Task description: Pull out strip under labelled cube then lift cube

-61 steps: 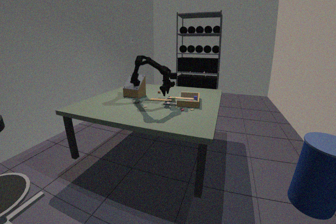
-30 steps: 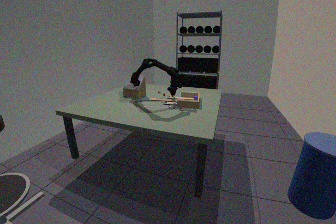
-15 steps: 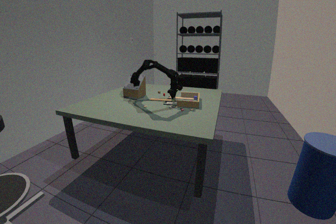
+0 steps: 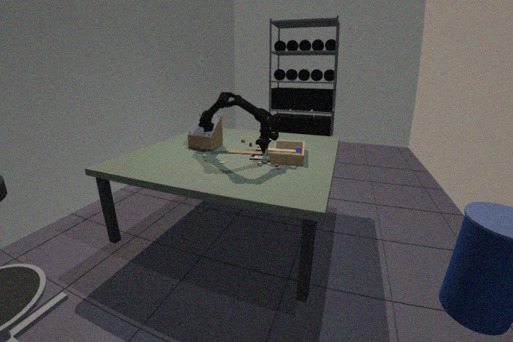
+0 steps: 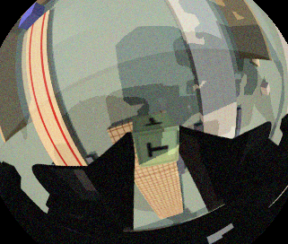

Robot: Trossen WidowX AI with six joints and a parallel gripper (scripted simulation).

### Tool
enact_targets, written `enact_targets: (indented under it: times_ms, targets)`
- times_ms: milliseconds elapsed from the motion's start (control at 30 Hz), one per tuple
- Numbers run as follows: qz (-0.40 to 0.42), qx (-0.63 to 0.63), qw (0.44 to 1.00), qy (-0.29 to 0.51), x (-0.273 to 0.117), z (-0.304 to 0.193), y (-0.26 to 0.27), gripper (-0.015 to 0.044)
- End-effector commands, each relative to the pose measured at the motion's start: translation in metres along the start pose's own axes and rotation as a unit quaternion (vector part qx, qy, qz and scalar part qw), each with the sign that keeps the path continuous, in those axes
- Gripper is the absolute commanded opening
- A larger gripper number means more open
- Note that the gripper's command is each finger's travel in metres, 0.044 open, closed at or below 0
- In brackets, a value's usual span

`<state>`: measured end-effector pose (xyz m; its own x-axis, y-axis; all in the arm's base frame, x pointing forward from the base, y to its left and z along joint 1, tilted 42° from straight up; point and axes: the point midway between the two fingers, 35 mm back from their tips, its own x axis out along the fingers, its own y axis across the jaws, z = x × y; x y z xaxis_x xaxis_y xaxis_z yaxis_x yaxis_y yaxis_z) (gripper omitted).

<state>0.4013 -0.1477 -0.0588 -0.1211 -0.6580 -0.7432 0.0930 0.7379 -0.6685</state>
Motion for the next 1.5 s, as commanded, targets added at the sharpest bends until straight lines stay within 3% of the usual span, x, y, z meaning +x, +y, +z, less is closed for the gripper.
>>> enact_targets:
  times_ms: [0,133,267,800,1467]
  targets:
    - [0.000,0.000,1.000,0.000,-0.001,0.000,0.000,0.0125]
    - [0.000,0.000,1.000,0.000,-0.001,0.000,0.000,0.0098]
    - [0.000,0.000,1.000,0.000,-0.003,-0.002,0.000,0.0000]
    - [-0.001,-0.003,1.000,0.001,-0.041,-0.058,0.006,0.0000]
    - [-0.001,-0.004,1.000,0.003,-0.042,-0.117,0.011,0.0000]
